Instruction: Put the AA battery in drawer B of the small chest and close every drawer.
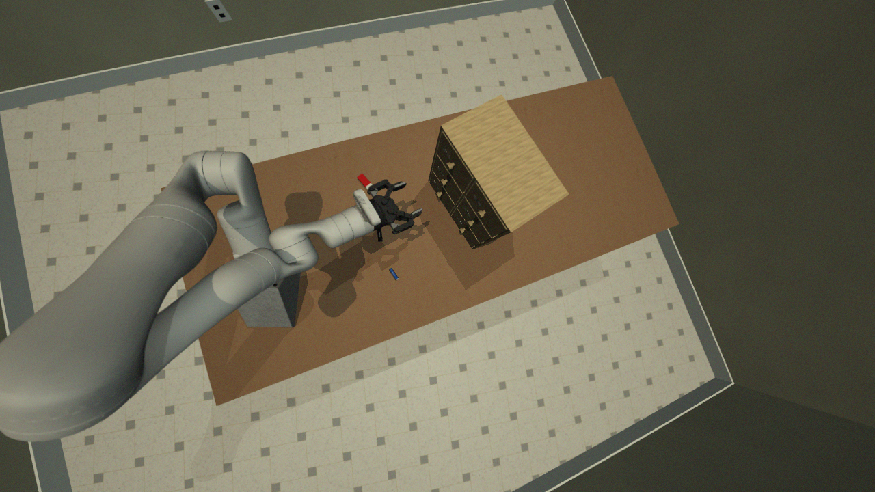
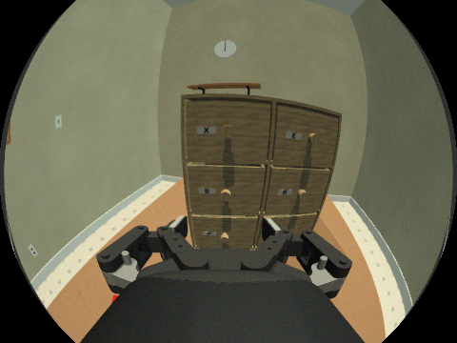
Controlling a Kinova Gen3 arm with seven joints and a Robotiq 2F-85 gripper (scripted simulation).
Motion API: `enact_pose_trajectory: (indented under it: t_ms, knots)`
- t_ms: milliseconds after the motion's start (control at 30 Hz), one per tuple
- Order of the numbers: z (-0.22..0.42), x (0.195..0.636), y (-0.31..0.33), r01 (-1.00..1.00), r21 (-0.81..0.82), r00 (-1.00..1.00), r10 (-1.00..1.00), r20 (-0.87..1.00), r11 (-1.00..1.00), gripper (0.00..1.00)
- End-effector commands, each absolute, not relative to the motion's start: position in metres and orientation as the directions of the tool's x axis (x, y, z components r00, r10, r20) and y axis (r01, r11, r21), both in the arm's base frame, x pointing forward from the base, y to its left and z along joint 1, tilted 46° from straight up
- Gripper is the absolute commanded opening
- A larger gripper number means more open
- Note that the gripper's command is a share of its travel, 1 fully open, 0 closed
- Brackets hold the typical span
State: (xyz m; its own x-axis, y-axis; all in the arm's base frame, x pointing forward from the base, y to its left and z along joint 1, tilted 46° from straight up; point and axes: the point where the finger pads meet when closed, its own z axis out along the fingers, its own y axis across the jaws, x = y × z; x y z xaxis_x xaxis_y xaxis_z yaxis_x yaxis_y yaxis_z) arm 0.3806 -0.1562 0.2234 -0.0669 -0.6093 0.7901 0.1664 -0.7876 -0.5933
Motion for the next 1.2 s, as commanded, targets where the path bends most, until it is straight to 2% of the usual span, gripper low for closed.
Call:
enact_pose_trajectory:
  t_ms: [0, 700, 1167]
  knots:
    - [0.224, 0.381, -0.156, 0.166, -0.593, -0.068, -0.609, 0.79, -0.788, 0.33]
    - [0.224, 0.382, -0.156, 0.166, -0.593, -0.068, -0.609, 0.79, -0.788, 0.33]
    - [0.229, 0.408, -0.155, 0.166, -0.593, -0.068, -0.609, 0.79, -0.788, 0.33]
